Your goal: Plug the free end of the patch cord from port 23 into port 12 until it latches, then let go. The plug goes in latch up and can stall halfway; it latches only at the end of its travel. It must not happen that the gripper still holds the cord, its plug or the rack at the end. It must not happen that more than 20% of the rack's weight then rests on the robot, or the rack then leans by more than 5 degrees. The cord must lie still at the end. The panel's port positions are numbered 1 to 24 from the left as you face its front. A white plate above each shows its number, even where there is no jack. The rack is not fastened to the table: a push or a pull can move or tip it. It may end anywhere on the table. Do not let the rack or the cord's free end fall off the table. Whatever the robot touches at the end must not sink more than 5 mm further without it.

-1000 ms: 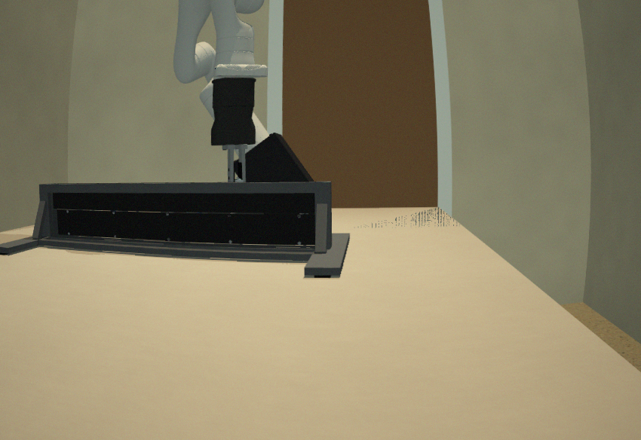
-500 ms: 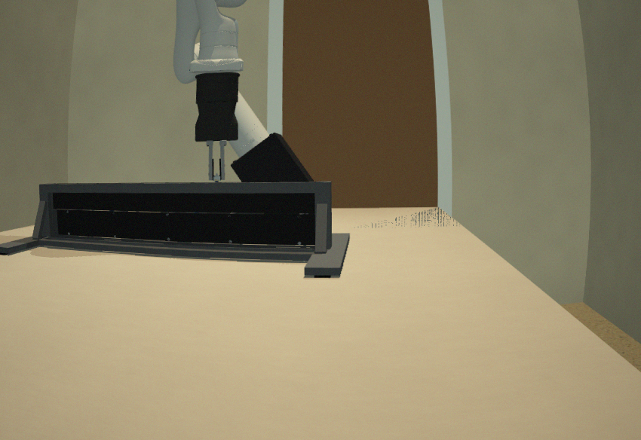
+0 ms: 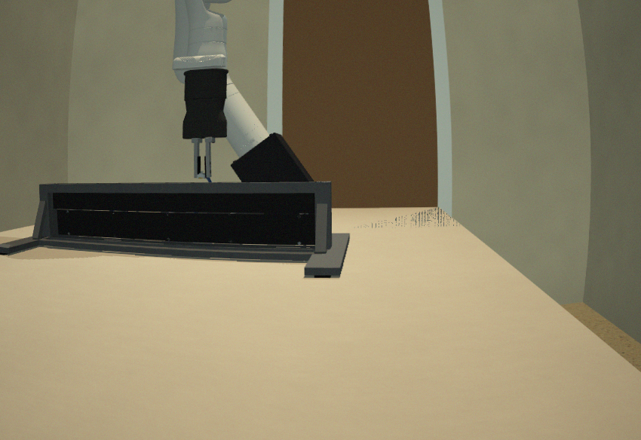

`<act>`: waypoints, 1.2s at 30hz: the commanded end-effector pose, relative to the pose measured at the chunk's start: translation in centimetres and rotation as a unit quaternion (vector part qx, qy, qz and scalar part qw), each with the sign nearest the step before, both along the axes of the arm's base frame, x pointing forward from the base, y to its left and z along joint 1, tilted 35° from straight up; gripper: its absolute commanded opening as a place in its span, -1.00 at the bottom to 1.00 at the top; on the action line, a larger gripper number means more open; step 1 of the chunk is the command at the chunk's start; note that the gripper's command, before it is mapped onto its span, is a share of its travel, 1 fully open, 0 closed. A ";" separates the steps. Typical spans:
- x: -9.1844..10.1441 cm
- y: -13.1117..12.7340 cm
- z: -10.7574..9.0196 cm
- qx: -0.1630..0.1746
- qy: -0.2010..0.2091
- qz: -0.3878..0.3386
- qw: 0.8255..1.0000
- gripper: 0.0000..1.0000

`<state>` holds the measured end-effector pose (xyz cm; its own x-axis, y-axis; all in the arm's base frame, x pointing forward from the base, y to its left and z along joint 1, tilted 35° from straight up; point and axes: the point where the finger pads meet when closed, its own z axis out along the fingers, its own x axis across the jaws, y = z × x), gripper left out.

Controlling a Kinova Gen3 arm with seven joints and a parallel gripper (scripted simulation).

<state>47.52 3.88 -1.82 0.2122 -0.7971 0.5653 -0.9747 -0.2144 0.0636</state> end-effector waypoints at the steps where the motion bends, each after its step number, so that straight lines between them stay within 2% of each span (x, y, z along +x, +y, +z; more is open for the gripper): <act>1: 0.5 -0.5 0.6 0.001 -0.011 -0.019 1.000 -1.00; 36: 1.5 -1.2 1.5 0.003 -0.032 -0.052 0.998 -1.00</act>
